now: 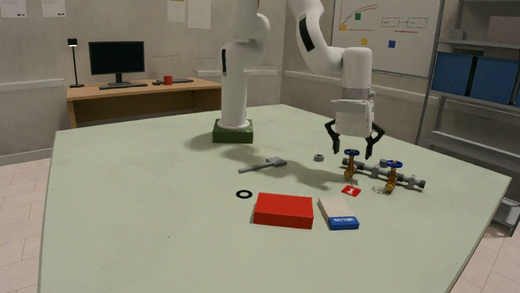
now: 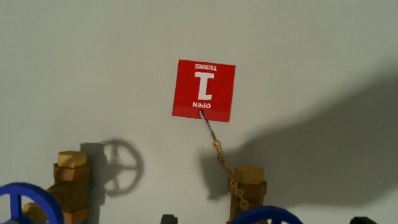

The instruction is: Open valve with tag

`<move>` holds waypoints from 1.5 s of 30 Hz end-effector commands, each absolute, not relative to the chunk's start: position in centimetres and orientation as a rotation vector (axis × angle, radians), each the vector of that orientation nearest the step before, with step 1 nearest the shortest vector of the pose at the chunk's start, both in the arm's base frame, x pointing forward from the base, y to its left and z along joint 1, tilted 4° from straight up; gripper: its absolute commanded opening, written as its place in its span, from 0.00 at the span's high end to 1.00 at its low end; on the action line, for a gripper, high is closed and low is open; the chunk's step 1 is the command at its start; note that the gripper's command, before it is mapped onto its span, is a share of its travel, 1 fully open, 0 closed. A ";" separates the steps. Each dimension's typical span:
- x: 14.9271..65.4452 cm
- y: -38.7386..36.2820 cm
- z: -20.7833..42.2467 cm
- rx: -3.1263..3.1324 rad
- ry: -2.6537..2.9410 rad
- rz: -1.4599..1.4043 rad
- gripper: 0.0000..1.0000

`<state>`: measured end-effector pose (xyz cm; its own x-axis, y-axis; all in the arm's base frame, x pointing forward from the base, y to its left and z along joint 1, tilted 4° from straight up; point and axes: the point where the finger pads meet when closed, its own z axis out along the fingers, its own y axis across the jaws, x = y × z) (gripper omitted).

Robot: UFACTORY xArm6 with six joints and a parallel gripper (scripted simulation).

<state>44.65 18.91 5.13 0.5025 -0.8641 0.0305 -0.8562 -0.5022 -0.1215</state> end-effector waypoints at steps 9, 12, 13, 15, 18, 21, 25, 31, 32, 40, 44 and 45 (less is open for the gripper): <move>44.8 19.0 5.3 -2.431 1.833 -0.153 0.00; 44.8 19.0 5.3 -2.431 1.833 -0.153 0.00; 44.8 19.0 5.3 -2.431 1.833 -0.153 0.00; 44.8 19.0 5.3 -2.431 1.833 -0.153 0.00; 44.8 19.0 5.3 -2.431 1.833 -0.153 0.00; 44.8 19.0 5.4 -2.431 1.833 -0.153 0.00; 44.8 19.0 5.7 -2.431 1.833 -0.153 0.00; 44.7 19.0 6.6 -2.431 1.833 -0.153 0.00; 44.7 19.0 6.6 -2.431 1.833 -0.153 0.00; 44.6 18.9 8.2 -2.431 1.833 -0.153 0.00; 44.4 18.9 9.2 -2.431 1.832 -0.152 0.00; 44.4 18.9 9.4 -2.431 1.832 -0.152 0.00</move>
<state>44.42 18.87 8.17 0.2736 -0.9615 0.0244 -0.9528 -0.2744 -0.1300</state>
